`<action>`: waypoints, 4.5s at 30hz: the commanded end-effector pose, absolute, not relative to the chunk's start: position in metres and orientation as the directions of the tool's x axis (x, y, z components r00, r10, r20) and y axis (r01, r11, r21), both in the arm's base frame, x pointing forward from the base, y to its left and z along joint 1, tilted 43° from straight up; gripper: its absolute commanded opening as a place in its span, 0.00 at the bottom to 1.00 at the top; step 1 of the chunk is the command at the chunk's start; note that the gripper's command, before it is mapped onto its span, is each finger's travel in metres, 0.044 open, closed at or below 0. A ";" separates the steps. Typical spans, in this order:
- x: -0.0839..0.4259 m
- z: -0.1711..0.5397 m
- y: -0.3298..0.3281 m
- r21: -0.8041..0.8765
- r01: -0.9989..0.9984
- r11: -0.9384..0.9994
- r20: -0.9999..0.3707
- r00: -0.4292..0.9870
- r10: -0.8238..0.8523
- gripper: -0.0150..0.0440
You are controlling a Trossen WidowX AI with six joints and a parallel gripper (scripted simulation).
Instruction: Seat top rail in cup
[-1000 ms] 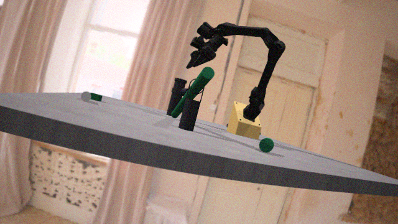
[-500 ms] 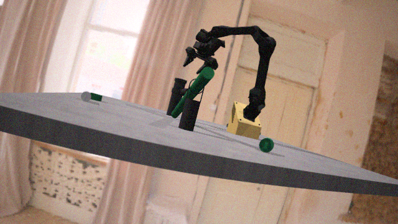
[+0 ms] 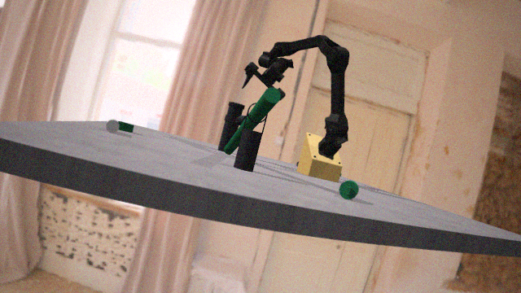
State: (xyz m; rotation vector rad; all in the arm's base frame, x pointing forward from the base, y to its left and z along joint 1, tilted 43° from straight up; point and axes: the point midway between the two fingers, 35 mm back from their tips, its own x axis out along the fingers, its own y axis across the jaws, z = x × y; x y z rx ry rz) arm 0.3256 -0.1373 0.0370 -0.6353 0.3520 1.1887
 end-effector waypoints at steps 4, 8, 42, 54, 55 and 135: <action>0.304 -0.002 -0.159 -0.563 -0.826 -0.038 -0.532 0.327 0.781 1.00; 0.304 -0.002 -0.159 -0.563 -0.826 -0.038 -0.532 0.327 0.781 1.00; 0.309 -0.053 -0.107 -0.563 -0.826 -0.038 -0.534 0.328 0.779 1.00; 0.315 -0.063 -0.091 -0.564 -0.825 -0.037 -0.532 0.329 0.780 1.00; 0.316 -0.064 -0.089 -0.564 -0.825 -0.037 -0.532 0.329 0.780 1.00; 0.354 -0.069 -0.061 -0.351 -0.917 0.188 -0.649 0.383 0.657 0.25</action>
